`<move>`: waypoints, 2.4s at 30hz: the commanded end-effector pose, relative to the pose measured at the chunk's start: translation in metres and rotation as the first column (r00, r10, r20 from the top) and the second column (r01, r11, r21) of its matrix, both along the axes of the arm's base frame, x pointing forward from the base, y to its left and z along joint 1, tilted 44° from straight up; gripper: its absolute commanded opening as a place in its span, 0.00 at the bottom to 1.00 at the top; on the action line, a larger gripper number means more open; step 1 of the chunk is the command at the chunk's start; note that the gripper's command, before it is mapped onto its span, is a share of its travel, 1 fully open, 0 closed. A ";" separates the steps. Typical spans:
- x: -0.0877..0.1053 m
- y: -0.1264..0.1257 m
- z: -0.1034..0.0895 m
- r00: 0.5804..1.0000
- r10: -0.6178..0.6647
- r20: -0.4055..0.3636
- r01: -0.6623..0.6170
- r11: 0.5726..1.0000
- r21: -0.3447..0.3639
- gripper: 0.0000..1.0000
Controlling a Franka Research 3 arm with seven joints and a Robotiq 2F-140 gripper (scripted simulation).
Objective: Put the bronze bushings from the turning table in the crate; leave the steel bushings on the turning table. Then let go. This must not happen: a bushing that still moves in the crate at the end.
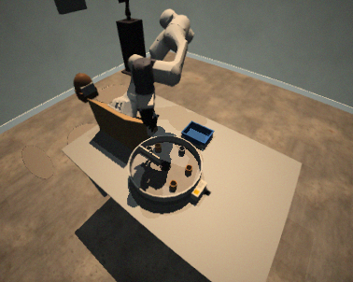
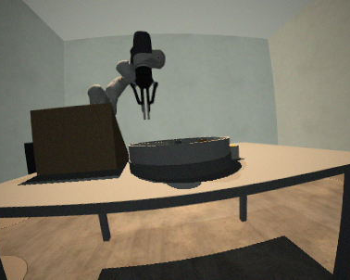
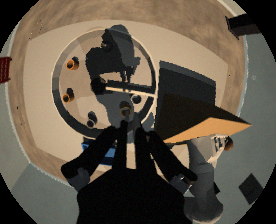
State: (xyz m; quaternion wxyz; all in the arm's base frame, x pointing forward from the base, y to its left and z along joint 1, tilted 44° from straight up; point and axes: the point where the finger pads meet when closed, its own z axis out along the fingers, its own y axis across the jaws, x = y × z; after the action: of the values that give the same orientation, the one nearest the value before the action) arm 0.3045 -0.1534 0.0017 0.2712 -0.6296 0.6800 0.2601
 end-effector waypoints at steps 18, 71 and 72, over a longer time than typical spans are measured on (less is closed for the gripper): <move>0.000 0.000 -0.001 1.000 -0.006 -0.003 0.006 1.000 -0.001 0.10; 0.000 0.000 -0.001 1.000 -0.006 -0.003 0.006 1.000 -0.001 0.10; 0.000 0.000 -0.001 1.000 -0.006 -0.003 0.006 1.000 -0.001 0.10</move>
State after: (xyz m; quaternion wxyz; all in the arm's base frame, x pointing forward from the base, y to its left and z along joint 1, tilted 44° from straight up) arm 0.3045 -0.1534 0.0017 0.2711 -0.6295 0.6801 0.2601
